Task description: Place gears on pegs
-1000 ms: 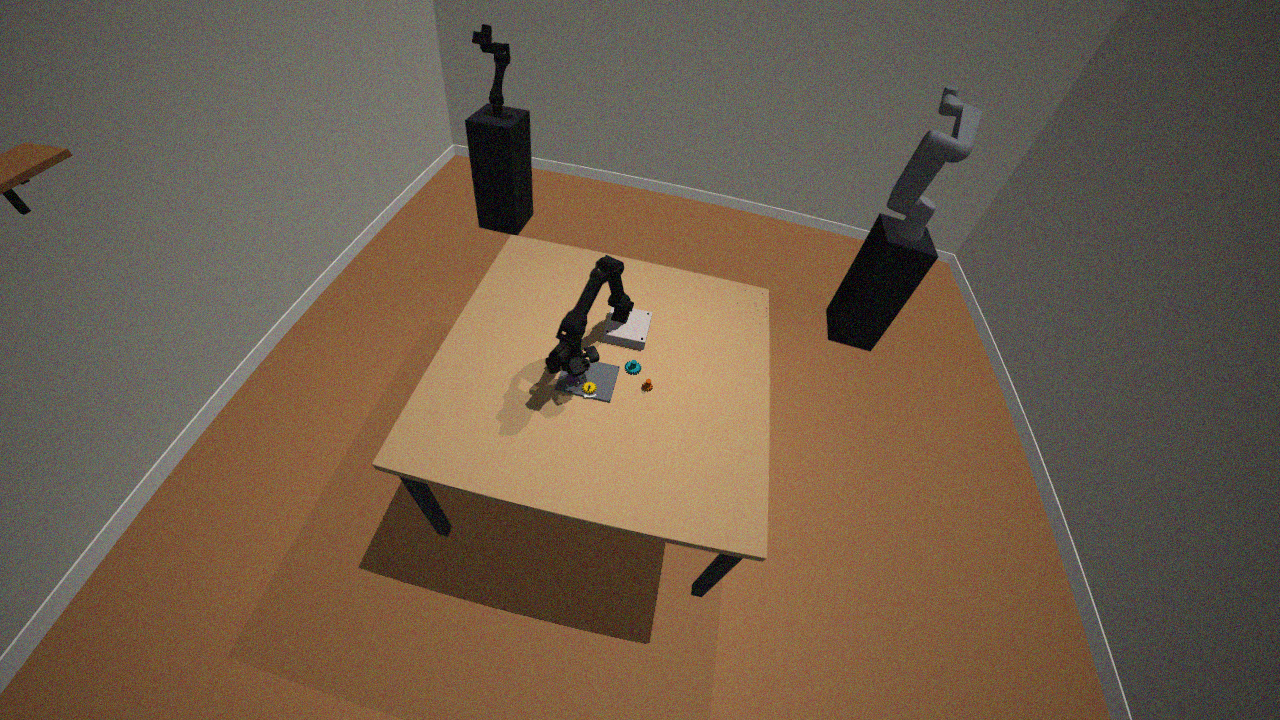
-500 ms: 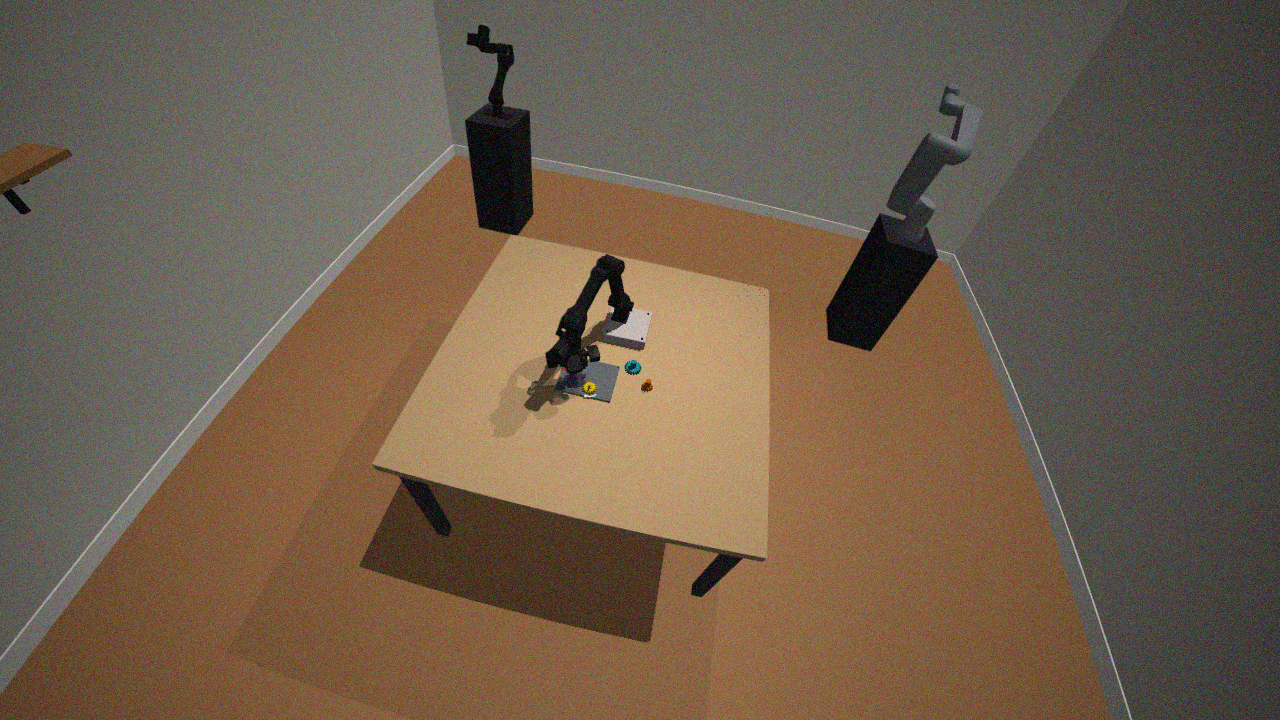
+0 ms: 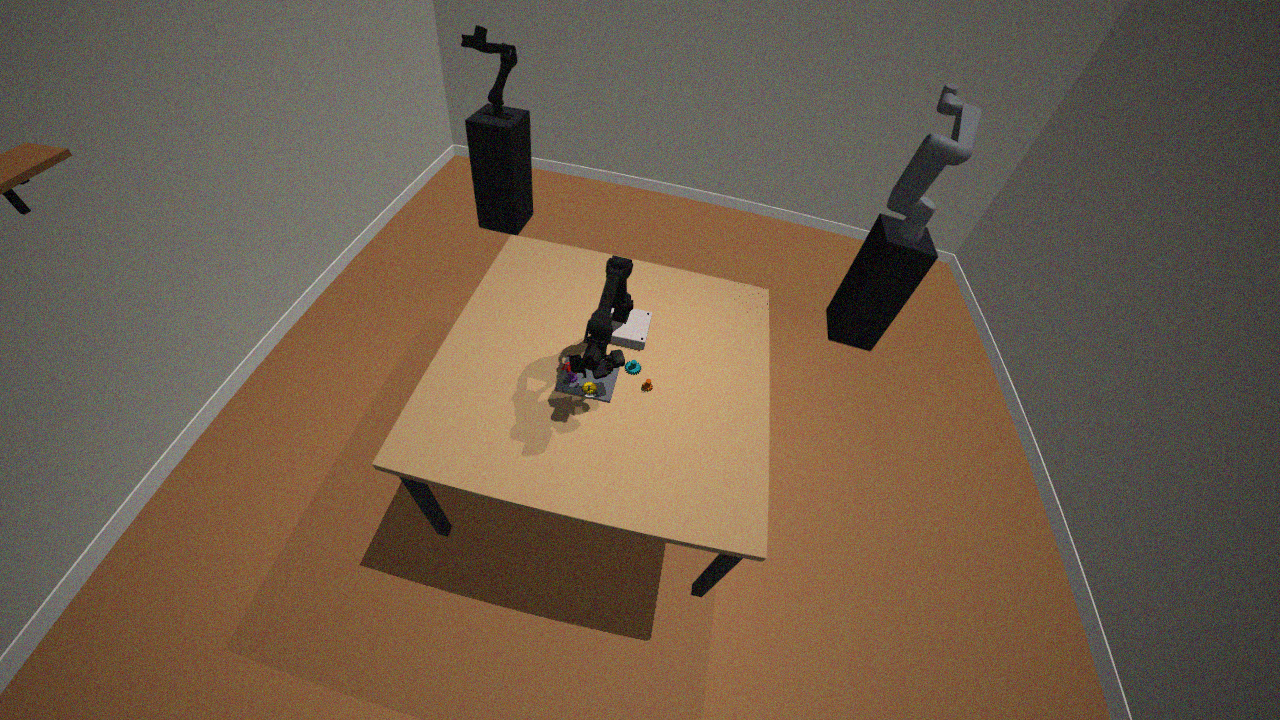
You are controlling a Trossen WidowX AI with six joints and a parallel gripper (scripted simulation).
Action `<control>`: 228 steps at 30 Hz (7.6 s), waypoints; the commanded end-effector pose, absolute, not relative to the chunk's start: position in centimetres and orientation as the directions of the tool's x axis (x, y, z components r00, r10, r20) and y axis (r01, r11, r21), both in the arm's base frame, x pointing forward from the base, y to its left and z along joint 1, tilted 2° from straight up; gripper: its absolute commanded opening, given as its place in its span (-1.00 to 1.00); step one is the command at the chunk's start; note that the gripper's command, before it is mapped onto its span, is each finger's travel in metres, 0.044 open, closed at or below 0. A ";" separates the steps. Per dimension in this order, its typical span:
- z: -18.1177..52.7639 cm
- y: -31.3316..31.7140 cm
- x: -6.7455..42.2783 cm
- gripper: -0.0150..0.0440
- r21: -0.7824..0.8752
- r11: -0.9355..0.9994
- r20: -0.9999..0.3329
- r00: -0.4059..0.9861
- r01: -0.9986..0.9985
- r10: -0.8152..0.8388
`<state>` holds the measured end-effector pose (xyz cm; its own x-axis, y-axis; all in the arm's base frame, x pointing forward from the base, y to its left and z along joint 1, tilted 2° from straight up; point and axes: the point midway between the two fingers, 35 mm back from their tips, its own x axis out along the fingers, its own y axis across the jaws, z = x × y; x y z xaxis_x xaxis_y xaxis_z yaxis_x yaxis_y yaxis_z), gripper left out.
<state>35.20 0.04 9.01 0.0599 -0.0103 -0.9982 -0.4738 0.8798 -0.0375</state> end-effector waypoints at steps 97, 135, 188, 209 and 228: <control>9.4 19.3 29.7 -0.49 -0.020 0.921 -0.998 0.063 -0.389 0.005; 17.8 18.6 28.9 -0.49 -0.021 0.921 -0.998 0.063 -0.389 0.004; 14.0 7.2 35.1 -0.49 -0.033 0.926 -0.998 0.065 -0.376 -0.009; 12.3 1.8 36.2 -0.49 -0.034 0.929 -0.998 0.065 -0.368 -0.011; 10.8 -3.3 36.6 -0.49 -0.040 0.924 -0.998 0.067 -0.379 -0.015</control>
